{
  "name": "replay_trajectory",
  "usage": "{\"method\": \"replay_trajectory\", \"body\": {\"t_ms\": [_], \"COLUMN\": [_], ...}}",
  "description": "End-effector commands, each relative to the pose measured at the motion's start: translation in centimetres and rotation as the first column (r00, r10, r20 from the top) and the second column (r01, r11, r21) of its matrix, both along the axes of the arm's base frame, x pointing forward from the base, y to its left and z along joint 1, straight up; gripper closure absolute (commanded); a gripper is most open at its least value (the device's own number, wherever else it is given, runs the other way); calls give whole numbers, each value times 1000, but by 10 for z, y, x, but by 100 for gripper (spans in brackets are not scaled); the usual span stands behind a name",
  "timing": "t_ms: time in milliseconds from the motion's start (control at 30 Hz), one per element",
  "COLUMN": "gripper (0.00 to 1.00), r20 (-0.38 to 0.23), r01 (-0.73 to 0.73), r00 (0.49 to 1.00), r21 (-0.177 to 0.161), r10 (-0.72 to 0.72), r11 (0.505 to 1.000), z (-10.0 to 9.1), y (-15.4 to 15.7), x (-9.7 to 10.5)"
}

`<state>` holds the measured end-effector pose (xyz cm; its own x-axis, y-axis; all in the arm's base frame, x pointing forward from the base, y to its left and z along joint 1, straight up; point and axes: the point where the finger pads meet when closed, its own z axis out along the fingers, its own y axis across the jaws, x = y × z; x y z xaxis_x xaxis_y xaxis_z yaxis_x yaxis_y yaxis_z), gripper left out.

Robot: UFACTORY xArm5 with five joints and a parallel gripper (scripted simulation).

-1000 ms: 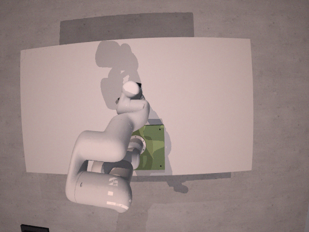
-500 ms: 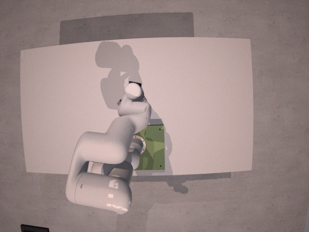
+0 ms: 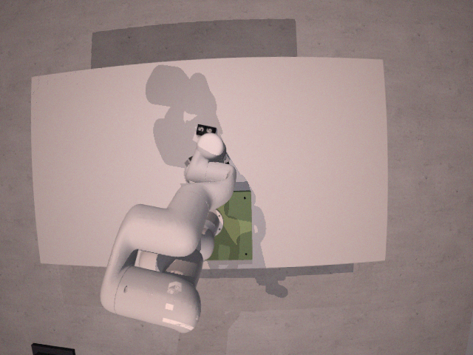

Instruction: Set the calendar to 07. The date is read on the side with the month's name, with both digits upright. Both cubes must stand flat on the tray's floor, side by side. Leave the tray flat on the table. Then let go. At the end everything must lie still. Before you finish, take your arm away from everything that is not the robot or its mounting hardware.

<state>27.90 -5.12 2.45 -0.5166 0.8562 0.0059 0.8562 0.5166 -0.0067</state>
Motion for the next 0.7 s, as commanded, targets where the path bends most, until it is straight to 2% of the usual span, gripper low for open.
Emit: {"method": "replay_trajectory", "body": {"t_ms": [0,433,667], "gripper": [0,0,0], "r20": [4,4,4], "r01": [-1,-1,-1], "r00": [1000,1000,1000], "r21": [-1,-1,-1], "r10": [1,1,1], "r11": [1000,1000,1000], "z": [1,-14,-15], "y": [-2,-2,-2], "x": [0,-1,-1]}}
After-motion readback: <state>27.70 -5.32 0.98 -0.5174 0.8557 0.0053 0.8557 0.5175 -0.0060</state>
